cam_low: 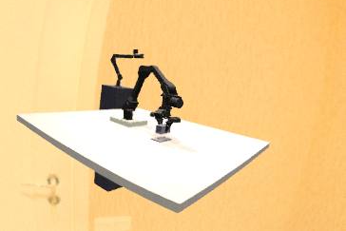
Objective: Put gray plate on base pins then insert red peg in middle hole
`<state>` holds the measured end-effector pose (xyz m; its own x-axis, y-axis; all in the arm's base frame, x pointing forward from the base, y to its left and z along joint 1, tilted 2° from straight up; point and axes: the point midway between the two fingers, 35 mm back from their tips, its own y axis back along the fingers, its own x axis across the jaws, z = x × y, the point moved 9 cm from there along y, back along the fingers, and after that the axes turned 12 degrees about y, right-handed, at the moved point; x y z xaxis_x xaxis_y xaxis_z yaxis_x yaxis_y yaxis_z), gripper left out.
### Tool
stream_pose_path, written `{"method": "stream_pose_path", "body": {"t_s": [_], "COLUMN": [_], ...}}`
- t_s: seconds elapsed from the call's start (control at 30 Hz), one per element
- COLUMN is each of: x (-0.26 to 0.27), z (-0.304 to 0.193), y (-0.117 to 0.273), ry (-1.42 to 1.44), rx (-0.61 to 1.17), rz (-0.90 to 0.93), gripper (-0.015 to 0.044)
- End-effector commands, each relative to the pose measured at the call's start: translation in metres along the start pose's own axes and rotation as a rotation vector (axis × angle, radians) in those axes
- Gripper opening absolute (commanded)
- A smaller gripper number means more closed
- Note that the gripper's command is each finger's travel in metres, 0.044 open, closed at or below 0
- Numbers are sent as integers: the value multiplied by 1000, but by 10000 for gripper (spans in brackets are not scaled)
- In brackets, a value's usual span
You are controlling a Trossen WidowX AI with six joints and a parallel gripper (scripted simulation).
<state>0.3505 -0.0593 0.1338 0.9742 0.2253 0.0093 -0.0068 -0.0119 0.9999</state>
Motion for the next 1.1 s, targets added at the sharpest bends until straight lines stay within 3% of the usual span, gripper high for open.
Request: {"method": "stream_pose_path", "body": {"t_s": [0.0, 0.93, 1.07], "x": [-1, 0, 0], "z": [0, 0, 0], "y": [-6, -26, -26], "ry": [3, 1, 1], "rx": [2, 1, 1], "rz": [-14, -2, -2], "gripper": [0, 0, 105]}}
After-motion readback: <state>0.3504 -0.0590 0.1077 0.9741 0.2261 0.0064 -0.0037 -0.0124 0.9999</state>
